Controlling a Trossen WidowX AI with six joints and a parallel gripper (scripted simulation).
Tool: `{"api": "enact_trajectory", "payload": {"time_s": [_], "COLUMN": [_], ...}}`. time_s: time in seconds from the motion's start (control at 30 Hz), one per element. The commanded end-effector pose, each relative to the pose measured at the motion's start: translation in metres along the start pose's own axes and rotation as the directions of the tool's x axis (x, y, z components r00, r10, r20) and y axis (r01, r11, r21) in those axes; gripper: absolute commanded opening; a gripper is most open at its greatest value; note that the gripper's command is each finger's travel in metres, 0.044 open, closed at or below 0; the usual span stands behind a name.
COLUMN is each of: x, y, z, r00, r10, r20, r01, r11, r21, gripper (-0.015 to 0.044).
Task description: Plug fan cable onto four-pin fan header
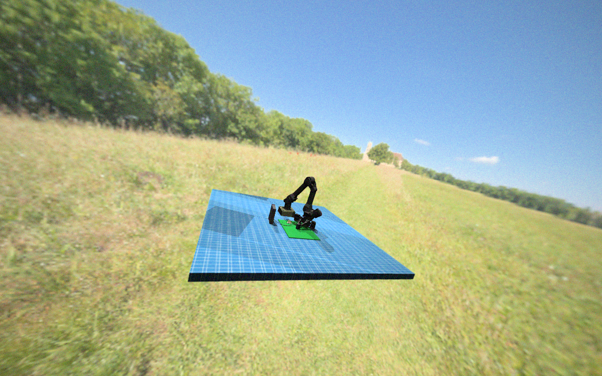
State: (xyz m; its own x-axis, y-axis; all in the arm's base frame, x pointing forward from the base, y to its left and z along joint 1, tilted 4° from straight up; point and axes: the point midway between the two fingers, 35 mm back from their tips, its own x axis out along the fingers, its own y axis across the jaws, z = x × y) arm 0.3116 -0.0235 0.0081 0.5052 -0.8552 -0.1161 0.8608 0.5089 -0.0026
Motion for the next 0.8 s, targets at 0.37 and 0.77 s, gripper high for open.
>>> {"api": "enact_trajectory", "payload": {"time_s": [0.37,0.77], "x": [0.0000,-0.0070], "y": [0.0000,0.0053], "z": [0.0000,-0.0099], "r00": [1.000,1.000], "r10": [0.000,0.017], "r20": [0.000,-0.024], "r01": [0.000,-0.016], "r11": [1.000,1.000], "r21": [0.000,0.001], "gripper": [0.0140,0.0140]}}
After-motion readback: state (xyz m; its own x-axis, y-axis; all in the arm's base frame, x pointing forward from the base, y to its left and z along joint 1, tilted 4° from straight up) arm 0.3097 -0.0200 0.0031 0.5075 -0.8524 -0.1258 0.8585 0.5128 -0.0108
